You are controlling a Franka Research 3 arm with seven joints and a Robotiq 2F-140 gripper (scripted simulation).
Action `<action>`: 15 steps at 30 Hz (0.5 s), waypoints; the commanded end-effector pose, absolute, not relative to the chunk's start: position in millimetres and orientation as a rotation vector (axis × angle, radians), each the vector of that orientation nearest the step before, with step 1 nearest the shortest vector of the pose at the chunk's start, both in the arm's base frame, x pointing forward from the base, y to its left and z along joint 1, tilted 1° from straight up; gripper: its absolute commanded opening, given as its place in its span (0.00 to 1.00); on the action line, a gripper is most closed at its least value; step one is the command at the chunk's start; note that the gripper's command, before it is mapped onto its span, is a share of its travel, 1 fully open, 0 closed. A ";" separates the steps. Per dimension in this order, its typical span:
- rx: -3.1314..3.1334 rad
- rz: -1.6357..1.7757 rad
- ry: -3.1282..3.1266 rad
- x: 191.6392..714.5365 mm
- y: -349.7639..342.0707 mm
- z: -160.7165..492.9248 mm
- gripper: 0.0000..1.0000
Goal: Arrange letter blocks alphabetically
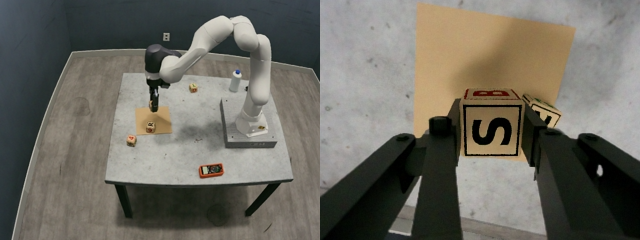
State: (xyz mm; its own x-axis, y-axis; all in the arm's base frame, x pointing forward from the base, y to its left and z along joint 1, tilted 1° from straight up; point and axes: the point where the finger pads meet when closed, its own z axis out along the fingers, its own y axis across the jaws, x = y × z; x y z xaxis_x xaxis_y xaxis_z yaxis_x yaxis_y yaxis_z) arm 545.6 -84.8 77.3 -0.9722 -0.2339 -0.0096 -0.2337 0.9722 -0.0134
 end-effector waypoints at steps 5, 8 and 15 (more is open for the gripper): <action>-0.667 -0.007 3.061 545.3 -85.1 76.5 0.33; -0.728 -0.007 3.047 545.5 -85.1 76.5 0.33; -0.872 -0.008 3.009 545.8 -84.9 76.6 0.33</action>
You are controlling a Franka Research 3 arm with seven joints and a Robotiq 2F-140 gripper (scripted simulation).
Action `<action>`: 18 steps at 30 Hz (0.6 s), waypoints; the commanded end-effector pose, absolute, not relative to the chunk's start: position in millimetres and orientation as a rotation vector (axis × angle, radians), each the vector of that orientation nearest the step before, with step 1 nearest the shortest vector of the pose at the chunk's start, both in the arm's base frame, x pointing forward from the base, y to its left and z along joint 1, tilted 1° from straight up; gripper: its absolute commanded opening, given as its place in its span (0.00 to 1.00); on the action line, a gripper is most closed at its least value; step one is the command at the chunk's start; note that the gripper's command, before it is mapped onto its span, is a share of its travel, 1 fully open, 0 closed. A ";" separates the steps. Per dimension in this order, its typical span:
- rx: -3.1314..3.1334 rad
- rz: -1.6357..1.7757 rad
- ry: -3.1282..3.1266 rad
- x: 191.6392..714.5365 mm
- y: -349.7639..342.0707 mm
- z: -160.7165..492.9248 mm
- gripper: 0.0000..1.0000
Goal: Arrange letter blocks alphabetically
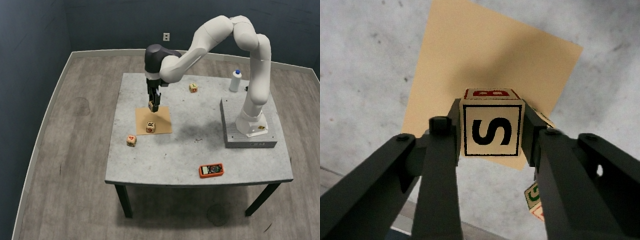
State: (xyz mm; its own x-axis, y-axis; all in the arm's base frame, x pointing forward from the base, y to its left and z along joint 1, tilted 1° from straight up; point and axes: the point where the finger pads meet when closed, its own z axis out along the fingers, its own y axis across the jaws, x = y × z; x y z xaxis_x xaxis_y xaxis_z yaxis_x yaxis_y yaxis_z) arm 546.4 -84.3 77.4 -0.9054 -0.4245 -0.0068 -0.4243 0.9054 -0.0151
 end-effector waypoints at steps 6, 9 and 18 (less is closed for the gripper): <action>-0.986 -0.008 2.974 546.1 -84.8 76.6 0.33; -1.046 -0.008 2.953 546.3 -84.7 76.6 0.33; -1.204 -0.009 2.892 546.7 -84.5 76.7 0.33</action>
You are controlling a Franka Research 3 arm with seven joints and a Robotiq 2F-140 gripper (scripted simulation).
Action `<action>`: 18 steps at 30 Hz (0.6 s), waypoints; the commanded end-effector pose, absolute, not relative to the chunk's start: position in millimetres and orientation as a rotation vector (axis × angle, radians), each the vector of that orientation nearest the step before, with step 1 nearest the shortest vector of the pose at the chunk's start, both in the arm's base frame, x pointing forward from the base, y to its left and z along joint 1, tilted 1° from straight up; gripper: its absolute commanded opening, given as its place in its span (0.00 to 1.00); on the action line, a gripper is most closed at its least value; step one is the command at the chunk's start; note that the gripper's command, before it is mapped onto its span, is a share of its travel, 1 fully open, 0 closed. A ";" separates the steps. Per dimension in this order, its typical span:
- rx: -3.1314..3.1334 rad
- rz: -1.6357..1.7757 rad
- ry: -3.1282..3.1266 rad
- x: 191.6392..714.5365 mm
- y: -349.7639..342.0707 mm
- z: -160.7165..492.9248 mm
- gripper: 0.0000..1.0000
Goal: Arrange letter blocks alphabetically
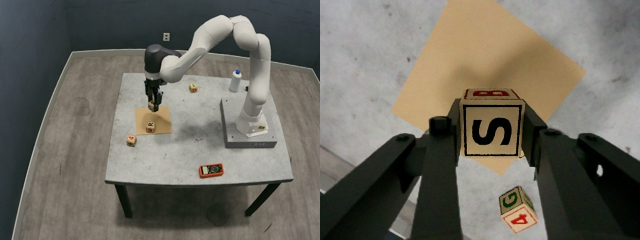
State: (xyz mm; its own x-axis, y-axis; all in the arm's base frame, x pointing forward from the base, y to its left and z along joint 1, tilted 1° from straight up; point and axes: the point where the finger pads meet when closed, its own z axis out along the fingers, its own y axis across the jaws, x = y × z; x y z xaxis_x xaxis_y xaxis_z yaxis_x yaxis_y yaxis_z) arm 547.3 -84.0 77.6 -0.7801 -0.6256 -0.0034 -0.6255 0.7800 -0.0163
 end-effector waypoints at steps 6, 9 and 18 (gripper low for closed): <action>-1.334 -0.010 2.835 547.1 -84.3 76.8 0.33; -1.391 -0.010 2.807 547.3 -84.3 76.9 0.33; -1.523 -0.011 2.738 547.7 -84.1 77.0 0.33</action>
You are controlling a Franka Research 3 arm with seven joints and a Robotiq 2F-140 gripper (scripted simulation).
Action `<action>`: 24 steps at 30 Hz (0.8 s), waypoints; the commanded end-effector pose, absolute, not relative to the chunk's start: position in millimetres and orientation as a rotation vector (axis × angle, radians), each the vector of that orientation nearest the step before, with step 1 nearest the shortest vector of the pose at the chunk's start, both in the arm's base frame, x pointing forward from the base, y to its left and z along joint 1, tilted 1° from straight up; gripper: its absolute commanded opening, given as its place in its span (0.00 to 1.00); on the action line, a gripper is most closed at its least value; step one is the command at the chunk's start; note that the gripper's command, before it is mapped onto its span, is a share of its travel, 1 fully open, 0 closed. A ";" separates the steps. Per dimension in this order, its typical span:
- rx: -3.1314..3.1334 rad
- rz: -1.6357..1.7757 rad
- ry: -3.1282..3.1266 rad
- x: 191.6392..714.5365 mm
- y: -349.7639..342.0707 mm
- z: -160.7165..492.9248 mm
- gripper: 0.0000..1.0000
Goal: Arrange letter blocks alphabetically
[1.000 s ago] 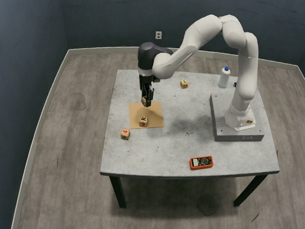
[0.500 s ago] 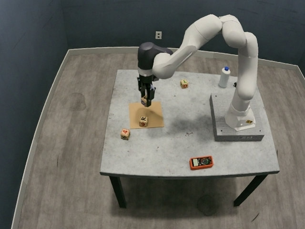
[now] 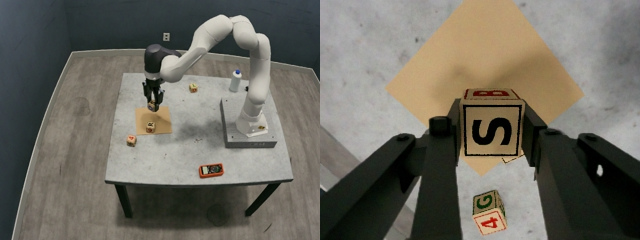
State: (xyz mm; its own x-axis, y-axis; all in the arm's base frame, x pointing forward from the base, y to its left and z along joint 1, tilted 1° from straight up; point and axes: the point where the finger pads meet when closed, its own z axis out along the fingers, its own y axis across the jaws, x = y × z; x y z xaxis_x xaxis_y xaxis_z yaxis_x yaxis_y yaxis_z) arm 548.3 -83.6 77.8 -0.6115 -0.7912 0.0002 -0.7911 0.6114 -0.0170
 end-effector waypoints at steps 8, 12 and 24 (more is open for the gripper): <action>-1.700 -0.012 2.632 548.3 -83.9 77.2 0.33; -1.771 -0.012 2.584 548.6 -83.8 77.3 0.33; -1.971 -0.014 2.435 549.3 -83.5 77.6 0.33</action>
